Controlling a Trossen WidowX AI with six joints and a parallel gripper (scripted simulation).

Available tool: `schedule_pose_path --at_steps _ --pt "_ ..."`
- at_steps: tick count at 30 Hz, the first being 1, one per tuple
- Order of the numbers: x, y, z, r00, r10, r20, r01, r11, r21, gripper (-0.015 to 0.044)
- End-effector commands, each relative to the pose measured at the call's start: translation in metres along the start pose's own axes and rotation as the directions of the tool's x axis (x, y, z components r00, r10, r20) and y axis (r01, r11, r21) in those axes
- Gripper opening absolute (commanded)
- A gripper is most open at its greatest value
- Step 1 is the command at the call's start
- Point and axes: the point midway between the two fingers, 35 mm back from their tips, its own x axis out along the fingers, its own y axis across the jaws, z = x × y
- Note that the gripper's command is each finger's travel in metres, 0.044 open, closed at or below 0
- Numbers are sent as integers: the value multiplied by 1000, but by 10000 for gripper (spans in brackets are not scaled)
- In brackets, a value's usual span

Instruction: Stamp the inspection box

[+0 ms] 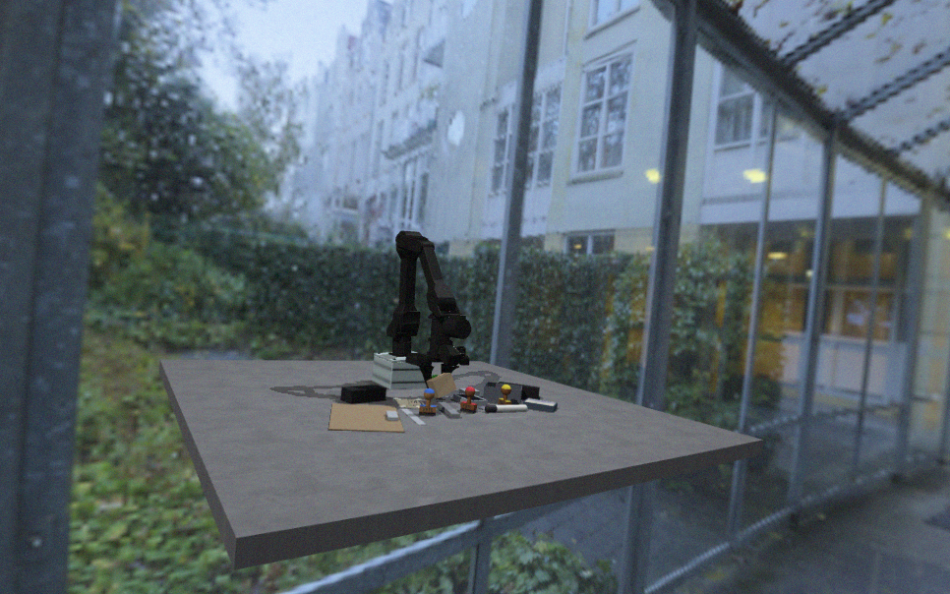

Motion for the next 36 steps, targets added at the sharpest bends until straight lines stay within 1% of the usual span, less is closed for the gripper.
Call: schedule_pose_path --at_steps 1,5,27,30,36 --pt "5 0 -6 1000 1 -18 -1 1000 -6 221" --pt "5 0 -6 1000 1 -18 -1 1000 -6 221" --pt "3 0 -4 1000 -1 -13 1 1000 -1 74" --pt "3 0 -4 1000 -1 -13 1 1000 -1 0" --pt "0 0 -3 1000 -2 -13 2 1000 -1 0"
